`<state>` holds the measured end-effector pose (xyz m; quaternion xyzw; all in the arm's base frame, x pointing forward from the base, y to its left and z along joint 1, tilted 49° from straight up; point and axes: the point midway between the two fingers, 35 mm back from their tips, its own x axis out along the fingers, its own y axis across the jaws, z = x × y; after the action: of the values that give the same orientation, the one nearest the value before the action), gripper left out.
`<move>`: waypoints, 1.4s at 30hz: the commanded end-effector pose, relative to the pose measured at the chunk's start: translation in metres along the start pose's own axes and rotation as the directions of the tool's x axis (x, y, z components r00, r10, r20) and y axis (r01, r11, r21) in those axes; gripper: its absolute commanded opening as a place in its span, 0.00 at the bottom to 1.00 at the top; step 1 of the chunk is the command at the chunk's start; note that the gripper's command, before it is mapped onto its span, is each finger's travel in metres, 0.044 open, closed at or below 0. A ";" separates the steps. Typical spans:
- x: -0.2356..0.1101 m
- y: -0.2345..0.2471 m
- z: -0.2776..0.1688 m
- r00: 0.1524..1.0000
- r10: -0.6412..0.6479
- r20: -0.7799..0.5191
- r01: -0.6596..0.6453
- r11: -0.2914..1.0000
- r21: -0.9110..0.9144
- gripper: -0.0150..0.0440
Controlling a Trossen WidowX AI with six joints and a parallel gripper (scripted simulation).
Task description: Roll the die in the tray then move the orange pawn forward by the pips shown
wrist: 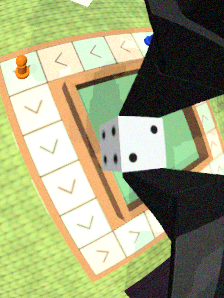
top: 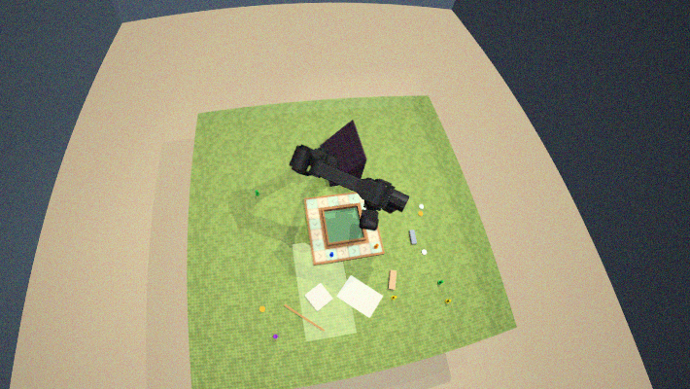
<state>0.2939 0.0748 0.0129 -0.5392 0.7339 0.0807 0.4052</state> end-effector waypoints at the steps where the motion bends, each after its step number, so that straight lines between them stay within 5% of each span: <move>1: 0.008 -0.011 -0.022 1.000 0.000 -0.008 -0.001 0.995 -0.100 0.25; 12: 0.025 -0.027 -0.077 1.000 -0.004 -0.023 -0.005 0.938 -0.347 0.25; 20: 0.027 -0.027 -0.081 1.000 0.014 -0.010 -0.017 0.933 -0.360 0.25; 32: 0.039 -0.016 -0.081 0.920 0.246 0.305 -0.122 0.920 -0.373 0.25; 42: 0.039 -0.015 -0.080 0.760 0.290 0.581 -0.064 0.924 -0.377 0.25</move>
<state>0.2634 -0.0033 0.0445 -0.4785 0.6136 0.3954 0.4880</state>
